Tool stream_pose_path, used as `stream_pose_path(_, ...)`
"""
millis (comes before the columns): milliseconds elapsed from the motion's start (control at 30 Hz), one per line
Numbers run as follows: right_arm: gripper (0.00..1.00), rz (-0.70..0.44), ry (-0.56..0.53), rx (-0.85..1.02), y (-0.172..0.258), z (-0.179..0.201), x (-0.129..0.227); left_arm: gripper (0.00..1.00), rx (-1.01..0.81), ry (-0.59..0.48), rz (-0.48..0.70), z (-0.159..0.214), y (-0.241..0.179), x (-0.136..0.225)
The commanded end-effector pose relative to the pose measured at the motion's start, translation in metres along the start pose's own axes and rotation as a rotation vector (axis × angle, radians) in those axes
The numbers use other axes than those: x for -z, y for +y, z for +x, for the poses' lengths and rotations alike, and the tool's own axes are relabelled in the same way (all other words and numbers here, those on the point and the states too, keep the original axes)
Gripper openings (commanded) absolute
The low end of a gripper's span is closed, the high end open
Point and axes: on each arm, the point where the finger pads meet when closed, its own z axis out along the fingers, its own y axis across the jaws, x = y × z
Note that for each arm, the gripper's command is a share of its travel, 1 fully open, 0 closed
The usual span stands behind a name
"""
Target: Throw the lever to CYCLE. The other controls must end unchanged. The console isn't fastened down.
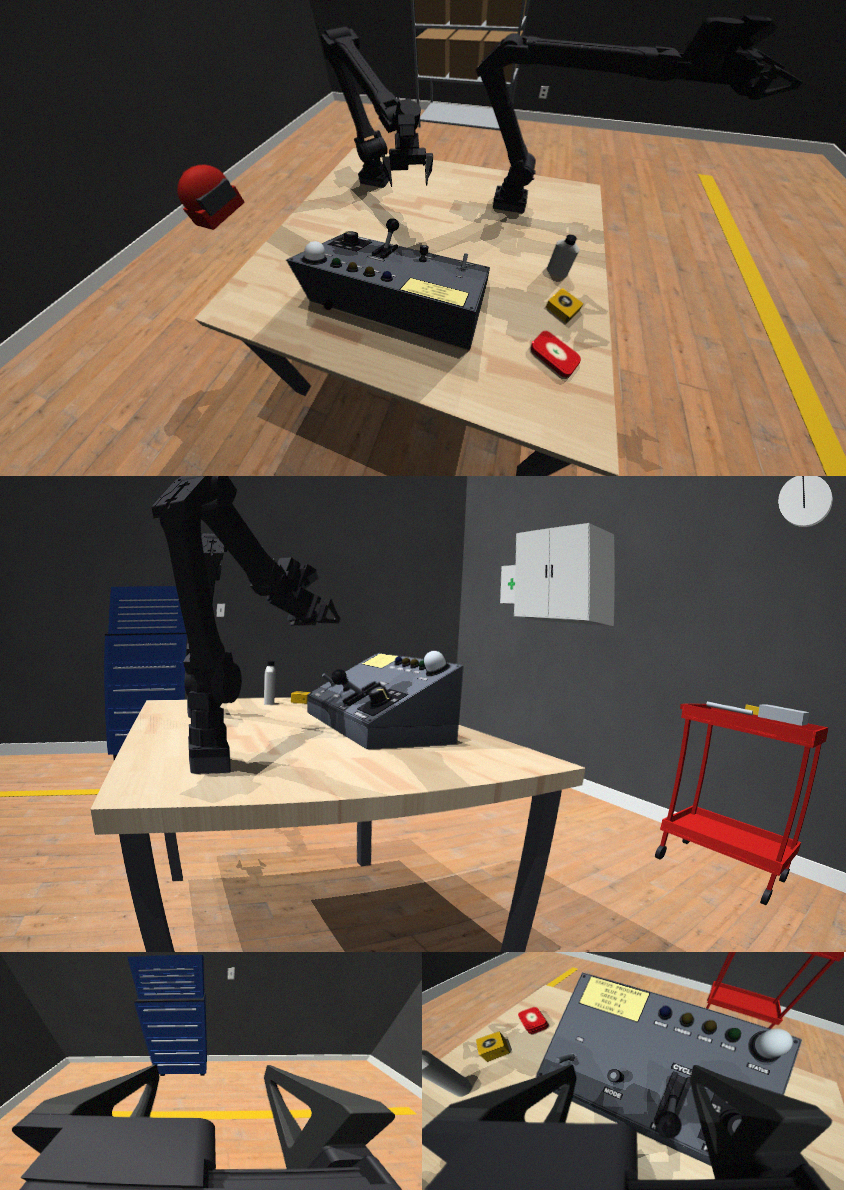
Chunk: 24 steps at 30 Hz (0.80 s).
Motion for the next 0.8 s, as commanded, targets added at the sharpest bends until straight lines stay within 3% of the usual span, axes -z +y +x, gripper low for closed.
stream_pose_path(0,1.00,0.021,0.007,-0.117,0.017,-0.033,-0.008,1.00,0.009,-0.031,-0.009,-0.020,0.006,0.007)
stream_pose_path(767,1.00,0.270,0.224,-0.248,0.120,-0.012,-0.034,1.00,0.009,-0.031,-0.009,-0.020,0.006,0.007)
